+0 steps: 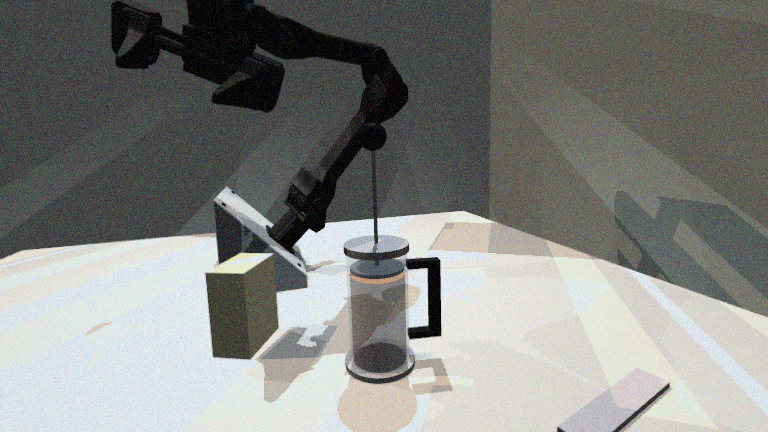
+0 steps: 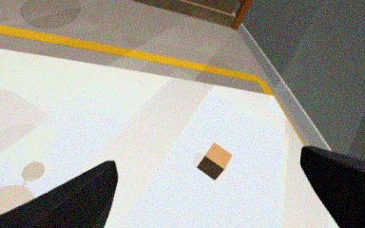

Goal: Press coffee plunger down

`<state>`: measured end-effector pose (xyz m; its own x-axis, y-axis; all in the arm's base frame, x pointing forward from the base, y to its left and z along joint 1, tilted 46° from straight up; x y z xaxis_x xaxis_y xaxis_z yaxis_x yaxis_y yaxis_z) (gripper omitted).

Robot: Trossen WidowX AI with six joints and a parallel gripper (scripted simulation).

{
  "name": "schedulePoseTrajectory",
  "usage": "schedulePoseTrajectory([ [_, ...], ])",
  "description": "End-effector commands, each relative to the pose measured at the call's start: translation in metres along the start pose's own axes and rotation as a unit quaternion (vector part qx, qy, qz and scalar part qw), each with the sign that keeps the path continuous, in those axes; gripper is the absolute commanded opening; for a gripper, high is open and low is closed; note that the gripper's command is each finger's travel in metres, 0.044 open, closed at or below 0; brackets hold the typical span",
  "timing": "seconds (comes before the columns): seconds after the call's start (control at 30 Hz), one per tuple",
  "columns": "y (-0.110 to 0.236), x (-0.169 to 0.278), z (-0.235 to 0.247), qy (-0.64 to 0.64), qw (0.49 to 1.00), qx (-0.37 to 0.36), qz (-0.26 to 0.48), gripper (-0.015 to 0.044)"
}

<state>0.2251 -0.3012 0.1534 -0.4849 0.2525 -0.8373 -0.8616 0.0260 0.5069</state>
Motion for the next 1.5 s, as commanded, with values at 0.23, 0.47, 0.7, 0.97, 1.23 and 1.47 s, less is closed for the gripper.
schedulePoseTrajectory([
  [0.23,0.045,-0.089,0.109,-0.073,0.965,-0.240,-0.075,0.0440],
  [0.47,0.039,-0.081,0.124,-0.076,0.961,-0.254,-0.076,0.0440],
  [0.7,0.022,-0.051,0.150,-0.076,0.960,-0.256,-0.080,0.0440],
  [0.97,0.016,-0.053,0.153,-0.075,0.961,-0.256,-0.078,0.0440],
  [1.23,0.005,-0.055,0.158,-0.074,0.961,-0.255,-0.078,0.0440],
  [1.47,-0.004,-0.057,0.164,-0.074,0.961,-0.256,-0.079,0.0440],
])
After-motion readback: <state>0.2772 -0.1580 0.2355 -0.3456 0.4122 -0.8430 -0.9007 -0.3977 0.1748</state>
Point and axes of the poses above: the point midway between the two fingers, 35 mm back from their tips, its own y axis back along the fingers, its own z axis across the jaws, x = y × z, the point moved 4 cm from there along y, back along the fingers, and after that the axes turned 12 degrees about y, right-handed, at the moved point
